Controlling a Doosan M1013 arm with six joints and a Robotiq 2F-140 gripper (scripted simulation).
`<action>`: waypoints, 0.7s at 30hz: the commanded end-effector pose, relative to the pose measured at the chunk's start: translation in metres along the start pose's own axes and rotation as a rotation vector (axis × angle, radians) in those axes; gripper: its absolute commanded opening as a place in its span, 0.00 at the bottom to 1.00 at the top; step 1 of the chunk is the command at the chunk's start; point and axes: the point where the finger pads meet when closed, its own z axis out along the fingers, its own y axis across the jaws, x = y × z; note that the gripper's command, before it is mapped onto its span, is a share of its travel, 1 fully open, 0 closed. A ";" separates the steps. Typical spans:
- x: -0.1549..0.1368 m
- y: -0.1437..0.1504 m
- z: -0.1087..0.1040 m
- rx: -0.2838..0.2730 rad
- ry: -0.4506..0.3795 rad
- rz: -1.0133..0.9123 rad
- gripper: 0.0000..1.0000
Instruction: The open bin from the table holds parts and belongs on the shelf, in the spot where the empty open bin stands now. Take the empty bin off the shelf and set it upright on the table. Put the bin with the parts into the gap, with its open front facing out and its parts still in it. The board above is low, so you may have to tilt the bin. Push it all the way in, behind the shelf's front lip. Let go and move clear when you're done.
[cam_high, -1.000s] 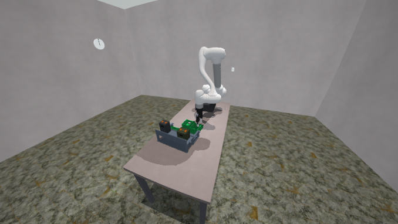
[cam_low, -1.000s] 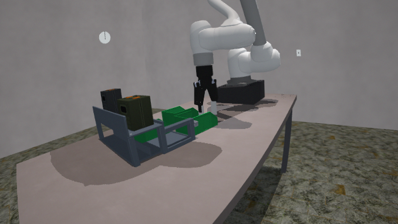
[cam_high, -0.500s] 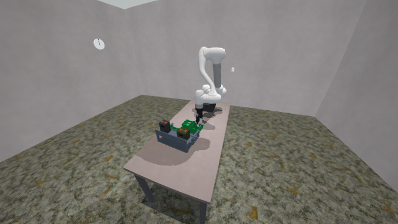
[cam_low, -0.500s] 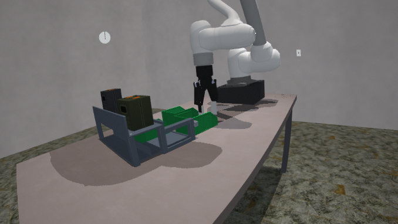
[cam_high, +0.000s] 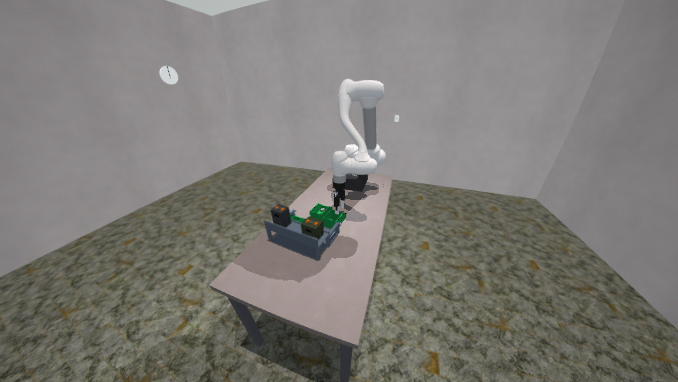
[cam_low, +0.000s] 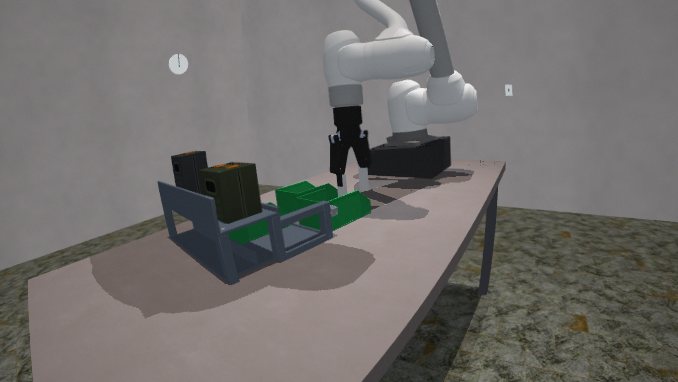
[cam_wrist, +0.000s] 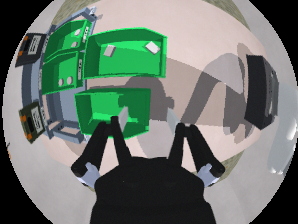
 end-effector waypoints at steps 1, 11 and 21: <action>-0.001 0.000 -0.011 -0.002 0.000 0.000 0.62; -0.001 0.000 -0.030 -0.002 0.000 0.000 0.62; -0.001 0.000 -0.052 -0.002 0.000 0.000 0.62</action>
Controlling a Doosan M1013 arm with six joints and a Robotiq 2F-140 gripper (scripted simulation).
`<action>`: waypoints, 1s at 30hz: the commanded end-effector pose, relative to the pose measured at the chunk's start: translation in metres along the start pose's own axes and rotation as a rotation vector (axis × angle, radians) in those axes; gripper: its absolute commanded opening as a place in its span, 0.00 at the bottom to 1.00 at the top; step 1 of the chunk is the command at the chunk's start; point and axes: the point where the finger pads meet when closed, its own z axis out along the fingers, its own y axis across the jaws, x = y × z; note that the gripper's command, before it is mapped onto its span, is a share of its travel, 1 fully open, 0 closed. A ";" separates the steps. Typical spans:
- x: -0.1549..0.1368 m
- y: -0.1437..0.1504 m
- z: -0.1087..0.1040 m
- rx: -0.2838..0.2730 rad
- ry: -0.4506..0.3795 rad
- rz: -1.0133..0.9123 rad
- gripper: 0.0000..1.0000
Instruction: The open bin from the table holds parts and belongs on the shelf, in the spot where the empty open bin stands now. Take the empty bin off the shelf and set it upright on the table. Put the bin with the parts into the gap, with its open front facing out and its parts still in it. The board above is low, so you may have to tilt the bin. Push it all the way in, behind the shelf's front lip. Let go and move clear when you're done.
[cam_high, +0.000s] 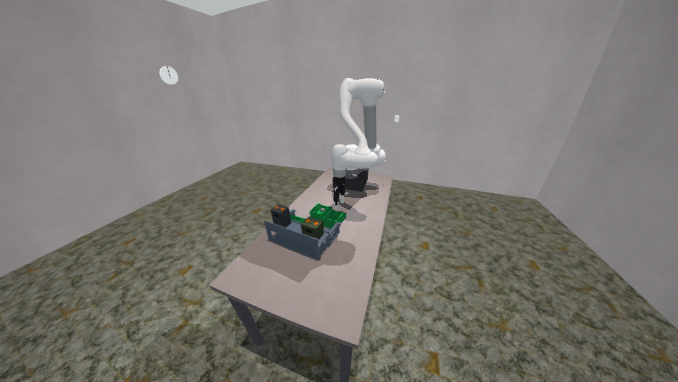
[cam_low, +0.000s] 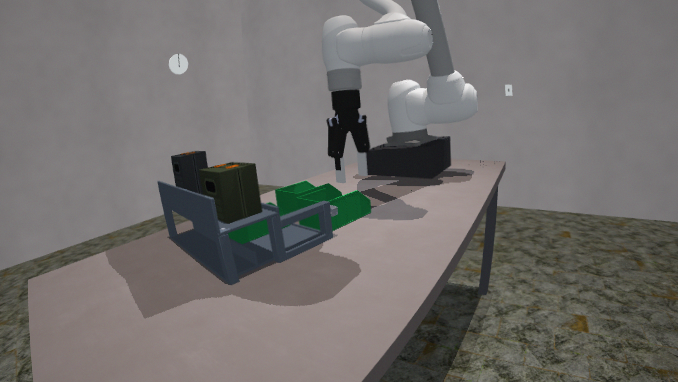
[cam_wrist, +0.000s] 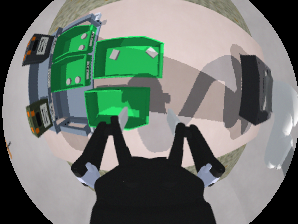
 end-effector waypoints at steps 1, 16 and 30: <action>-0.002 0.000 -0.011 -0.003 -0.002 -0.004 0.62; -0.002 0.000 -0.021 -0.003 -0.002 -0.004 0.62; -0.002 0.000 -0.021 -0.003 -0.002 -0.004 0.10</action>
